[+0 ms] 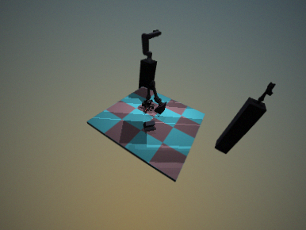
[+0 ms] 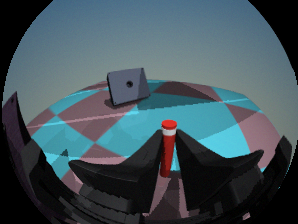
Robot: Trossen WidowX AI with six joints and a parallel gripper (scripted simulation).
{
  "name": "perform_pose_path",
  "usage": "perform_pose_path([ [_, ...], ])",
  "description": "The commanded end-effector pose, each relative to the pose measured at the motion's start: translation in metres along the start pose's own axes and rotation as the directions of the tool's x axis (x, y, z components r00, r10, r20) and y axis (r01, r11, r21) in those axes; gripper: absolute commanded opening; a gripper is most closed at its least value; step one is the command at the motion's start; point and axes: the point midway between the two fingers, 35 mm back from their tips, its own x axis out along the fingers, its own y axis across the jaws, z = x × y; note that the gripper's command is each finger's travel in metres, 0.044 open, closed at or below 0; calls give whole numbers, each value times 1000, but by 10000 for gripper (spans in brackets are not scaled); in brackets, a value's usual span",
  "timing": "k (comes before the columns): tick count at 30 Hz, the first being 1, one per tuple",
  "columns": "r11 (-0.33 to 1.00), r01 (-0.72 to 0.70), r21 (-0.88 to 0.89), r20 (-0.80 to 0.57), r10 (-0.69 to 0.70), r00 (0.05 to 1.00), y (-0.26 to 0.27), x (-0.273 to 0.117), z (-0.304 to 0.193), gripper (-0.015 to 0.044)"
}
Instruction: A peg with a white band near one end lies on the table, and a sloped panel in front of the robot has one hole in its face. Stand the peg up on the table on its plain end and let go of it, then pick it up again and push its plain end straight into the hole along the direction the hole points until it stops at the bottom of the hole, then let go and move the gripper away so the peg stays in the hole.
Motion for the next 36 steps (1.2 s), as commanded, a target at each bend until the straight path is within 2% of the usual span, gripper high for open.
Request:
perform_pose_path([
  [1, 1000, 0, 0, -1, 0, 1000, 0, -1, -2, 49],
  [16, 1000, 6, -4, 21, -6, 1000, 1, -3, -3, 49],
  [17, 1000, 7, -5, 24, -7, 1000, 1, -2, -1, 56],
  [20, 1000, 7, -5, 25, -7, 1000, 1, -2, -1, 130],
  [36, 1000, 7, -5, 25, -7, 1000, 1, -2, -1, 130],
])
